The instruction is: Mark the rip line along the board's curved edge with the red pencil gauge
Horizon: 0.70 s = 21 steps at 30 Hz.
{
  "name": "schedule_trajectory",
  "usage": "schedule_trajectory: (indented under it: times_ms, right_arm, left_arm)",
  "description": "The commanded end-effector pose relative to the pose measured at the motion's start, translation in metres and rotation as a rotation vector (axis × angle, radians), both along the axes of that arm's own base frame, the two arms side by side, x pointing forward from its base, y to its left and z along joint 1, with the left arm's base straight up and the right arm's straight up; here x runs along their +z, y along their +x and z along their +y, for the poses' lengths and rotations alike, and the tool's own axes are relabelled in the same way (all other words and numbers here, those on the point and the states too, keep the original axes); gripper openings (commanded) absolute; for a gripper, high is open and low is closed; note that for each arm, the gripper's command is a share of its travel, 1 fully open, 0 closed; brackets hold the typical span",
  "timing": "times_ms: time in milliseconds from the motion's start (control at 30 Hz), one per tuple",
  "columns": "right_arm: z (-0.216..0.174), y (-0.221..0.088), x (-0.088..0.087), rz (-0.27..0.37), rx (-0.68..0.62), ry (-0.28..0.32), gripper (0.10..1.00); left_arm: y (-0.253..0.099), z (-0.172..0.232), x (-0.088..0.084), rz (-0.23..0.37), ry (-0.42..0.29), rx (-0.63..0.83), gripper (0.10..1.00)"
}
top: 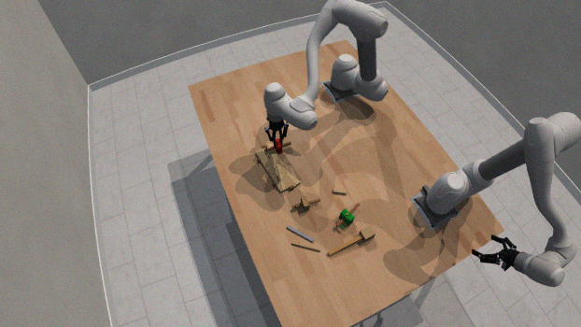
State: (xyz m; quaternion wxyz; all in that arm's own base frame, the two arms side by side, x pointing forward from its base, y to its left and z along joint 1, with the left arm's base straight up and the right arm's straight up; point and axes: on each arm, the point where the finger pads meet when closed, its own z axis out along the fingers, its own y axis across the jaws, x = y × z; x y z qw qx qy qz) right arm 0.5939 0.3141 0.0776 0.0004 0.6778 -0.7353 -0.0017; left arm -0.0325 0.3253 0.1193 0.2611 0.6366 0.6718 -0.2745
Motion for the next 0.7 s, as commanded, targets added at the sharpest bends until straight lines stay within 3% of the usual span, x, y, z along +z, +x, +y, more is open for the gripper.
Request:
schedule_trajectory:
  times_ms: [0, 667]
  right_arm:
    - [0.003, 0.005, 0.002, -0.004, -0.001, 0.01, 0.099]
    - [0.02, 0.004, 0.001, -0.003, 0.03, 0.01, 0.099]
  left_arm:
    - [-0.003, -0.005, 0.002, 0.001, -0.008, 0.002, 1.0]
    - [-0.003, -0.005, 0.002, 0.001, -0.008, 0.002, 1.0]
